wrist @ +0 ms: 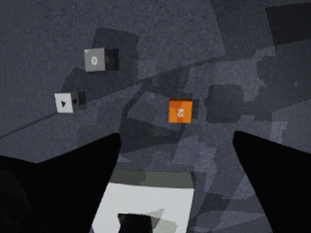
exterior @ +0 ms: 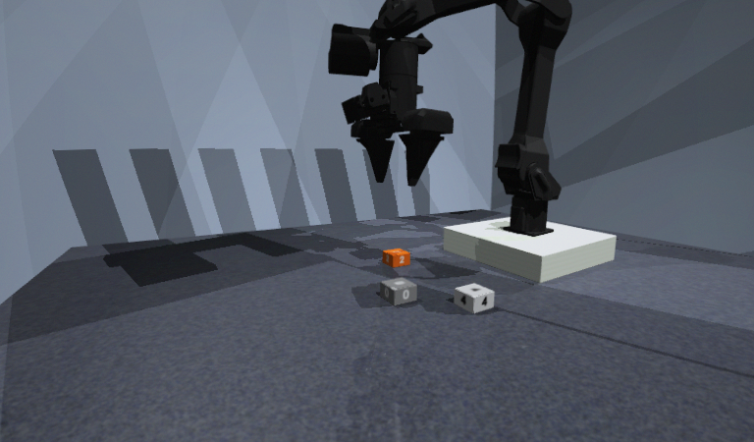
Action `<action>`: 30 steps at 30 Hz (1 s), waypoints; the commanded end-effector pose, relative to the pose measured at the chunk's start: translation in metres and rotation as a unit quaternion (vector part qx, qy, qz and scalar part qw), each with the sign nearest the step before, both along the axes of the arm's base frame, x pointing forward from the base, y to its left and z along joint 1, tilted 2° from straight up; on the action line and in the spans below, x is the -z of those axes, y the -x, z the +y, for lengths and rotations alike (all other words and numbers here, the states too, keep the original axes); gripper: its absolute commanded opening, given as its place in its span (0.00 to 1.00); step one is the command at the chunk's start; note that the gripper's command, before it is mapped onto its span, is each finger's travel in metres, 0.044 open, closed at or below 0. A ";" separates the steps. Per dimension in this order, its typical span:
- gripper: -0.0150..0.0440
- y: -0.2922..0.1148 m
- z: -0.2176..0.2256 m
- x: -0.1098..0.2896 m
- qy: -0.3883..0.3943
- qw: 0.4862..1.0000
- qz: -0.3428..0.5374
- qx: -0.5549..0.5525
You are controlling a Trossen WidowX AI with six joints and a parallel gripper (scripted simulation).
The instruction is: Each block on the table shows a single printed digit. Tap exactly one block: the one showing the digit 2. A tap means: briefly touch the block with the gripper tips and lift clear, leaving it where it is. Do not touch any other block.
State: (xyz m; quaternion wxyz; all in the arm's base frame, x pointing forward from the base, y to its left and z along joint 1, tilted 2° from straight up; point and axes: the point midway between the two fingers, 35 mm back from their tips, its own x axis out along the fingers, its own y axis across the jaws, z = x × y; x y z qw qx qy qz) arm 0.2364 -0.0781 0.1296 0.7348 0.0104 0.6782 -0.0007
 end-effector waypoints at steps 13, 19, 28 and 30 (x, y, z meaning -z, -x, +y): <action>0.93 0.007 -0.004 0.004 -0.001 1.000 0.018 0.021; 0.93 0.007 -0.004 0.004 -0.001 1.000 0.018 0.021; 0.71 0.002 -0.004 0.052 -0.001 1.000 0.018 0.021; 0.62 0.003 -0.003 0.077 -0.001 1.000 0.018 0.021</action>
